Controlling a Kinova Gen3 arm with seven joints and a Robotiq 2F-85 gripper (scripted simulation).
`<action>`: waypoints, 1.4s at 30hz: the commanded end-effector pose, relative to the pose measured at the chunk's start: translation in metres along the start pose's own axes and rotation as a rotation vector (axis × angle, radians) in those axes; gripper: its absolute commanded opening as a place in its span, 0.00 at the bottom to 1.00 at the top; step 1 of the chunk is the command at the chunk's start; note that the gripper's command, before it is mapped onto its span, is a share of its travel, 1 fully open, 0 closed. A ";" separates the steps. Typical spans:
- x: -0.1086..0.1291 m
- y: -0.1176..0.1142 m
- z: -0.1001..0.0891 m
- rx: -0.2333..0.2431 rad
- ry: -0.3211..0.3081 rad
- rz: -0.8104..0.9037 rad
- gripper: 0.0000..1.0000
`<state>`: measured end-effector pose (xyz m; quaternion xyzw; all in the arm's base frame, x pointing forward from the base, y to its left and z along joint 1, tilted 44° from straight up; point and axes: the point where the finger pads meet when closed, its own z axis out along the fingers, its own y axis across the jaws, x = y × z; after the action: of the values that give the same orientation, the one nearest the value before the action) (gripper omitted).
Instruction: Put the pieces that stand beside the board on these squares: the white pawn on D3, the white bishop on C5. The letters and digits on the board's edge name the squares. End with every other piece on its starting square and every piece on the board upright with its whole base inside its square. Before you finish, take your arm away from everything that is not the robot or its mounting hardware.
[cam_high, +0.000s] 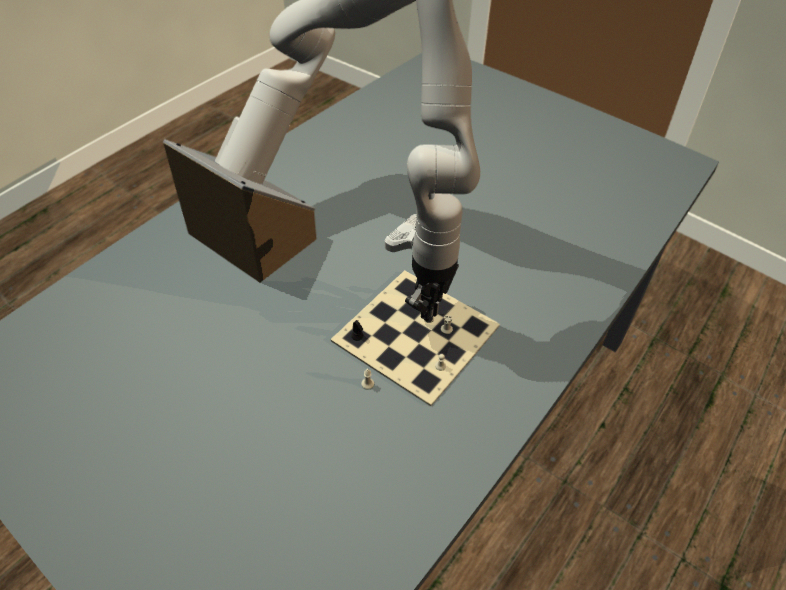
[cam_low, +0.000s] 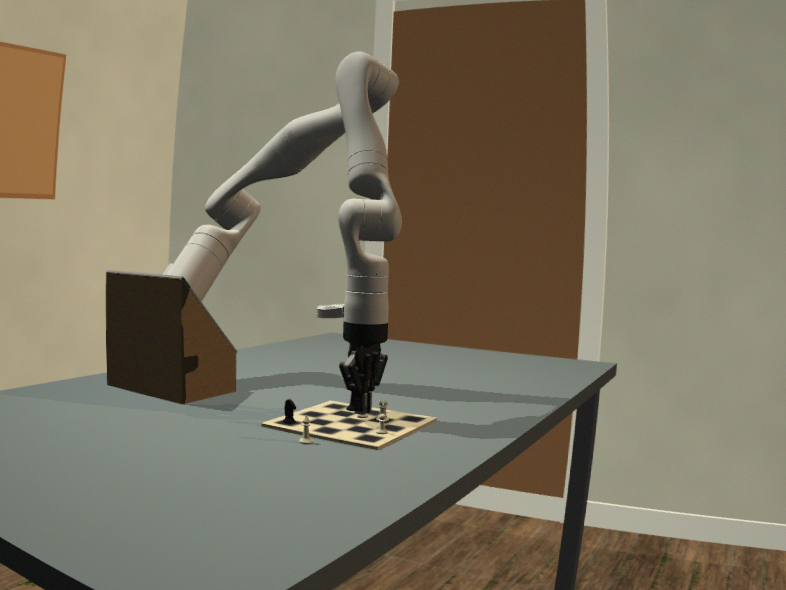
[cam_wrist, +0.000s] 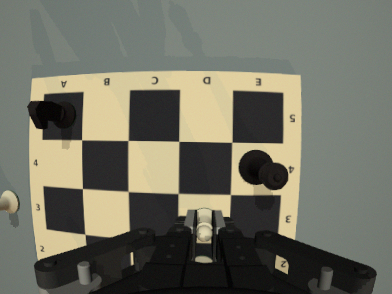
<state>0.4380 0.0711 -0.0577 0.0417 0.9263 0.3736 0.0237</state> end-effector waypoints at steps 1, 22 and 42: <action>-0.001 0.000 -0.001 0.001 -0.002 0.000 0.13; -0.001 0.000 -0.001 0.001 -0.002 0.000 0.34; 0.000 0.000 -0.073 0.001 -0.002 0.000 0.34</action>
<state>0.4280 0.0327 -0.0150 0.0400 0.9246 0.3785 0.0152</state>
